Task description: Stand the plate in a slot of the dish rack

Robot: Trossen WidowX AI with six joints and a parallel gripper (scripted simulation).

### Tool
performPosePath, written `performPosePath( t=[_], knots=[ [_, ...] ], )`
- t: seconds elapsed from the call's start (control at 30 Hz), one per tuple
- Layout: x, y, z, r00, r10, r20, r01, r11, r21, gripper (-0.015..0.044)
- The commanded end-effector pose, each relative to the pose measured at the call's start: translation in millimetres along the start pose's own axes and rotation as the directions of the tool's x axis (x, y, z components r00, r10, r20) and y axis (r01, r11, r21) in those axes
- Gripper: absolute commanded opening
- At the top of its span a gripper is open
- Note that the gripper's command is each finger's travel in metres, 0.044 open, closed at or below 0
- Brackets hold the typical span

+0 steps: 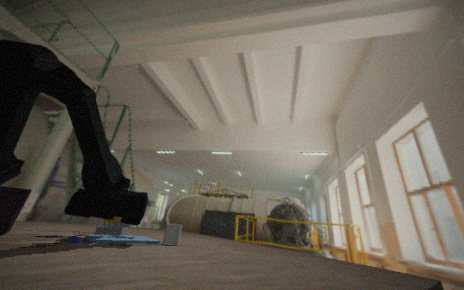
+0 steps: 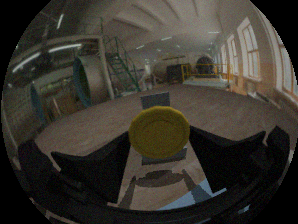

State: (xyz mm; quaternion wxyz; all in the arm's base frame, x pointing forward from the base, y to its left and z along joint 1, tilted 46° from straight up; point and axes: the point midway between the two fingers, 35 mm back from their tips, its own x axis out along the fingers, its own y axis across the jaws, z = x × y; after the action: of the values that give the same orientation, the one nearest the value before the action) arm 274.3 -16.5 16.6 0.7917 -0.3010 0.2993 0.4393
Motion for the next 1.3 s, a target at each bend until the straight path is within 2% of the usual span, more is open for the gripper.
performPosePath(
  t=[0.0,0.33,0.5,1.27],
  knots=[
    [-3,0,1,0.999,-0.029,0.033,0.031,0.998,-0.06,0.0],
    [-3,0,1,0.999,-0.029,0.032,0.03,0.998,-0.06,0.0],
    [12,-1,2,0.999,-0.024,0.025,0.025,0.998,-0.051,0.0],
    [36,-3,4,0.999,-0.032,0.03,0.034,0.998,-0.057,0.0]
  ],
)
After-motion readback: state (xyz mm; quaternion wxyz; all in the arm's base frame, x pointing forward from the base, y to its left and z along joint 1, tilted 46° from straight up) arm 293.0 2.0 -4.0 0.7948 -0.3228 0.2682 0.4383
